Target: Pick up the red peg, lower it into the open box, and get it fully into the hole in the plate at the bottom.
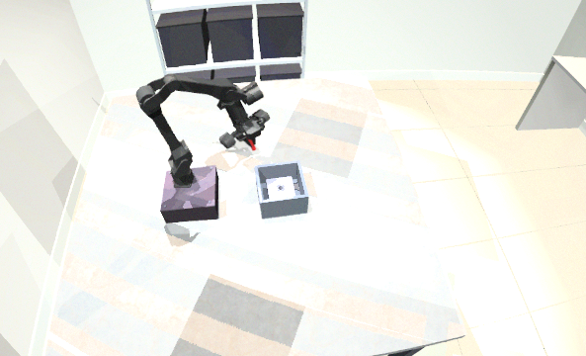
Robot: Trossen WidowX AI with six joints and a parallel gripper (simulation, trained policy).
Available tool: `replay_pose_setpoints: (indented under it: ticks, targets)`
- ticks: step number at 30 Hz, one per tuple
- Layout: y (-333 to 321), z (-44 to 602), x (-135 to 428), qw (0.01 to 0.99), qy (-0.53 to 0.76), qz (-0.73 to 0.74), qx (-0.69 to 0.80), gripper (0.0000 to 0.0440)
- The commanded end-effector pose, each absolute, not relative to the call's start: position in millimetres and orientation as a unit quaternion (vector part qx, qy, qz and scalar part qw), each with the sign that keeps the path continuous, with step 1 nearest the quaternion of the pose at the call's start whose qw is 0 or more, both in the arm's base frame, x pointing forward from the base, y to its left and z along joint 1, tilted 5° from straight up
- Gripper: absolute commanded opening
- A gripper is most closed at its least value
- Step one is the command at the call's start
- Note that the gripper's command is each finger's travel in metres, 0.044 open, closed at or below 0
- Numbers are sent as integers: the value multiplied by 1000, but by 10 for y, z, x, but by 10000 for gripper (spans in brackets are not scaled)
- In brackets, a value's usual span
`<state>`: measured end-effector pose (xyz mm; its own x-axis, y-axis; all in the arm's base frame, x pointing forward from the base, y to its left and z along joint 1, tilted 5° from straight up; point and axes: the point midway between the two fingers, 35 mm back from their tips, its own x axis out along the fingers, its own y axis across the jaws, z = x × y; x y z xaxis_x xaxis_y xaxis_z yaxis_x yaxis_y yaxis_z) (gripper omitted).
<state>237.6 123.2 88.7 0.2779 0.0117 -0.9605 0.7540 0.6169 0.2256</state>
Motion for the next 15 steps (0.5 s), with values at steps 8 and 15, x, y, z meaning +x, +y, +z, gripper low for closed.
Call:
replay_pose_setpoints:
  ticks: [8, 15]
  targets:
    - [849, 1048, 2746, 726, 515, -287, 355, 0]
    - [594, 1069, 2931, 723, 502, -306, 361, 0]
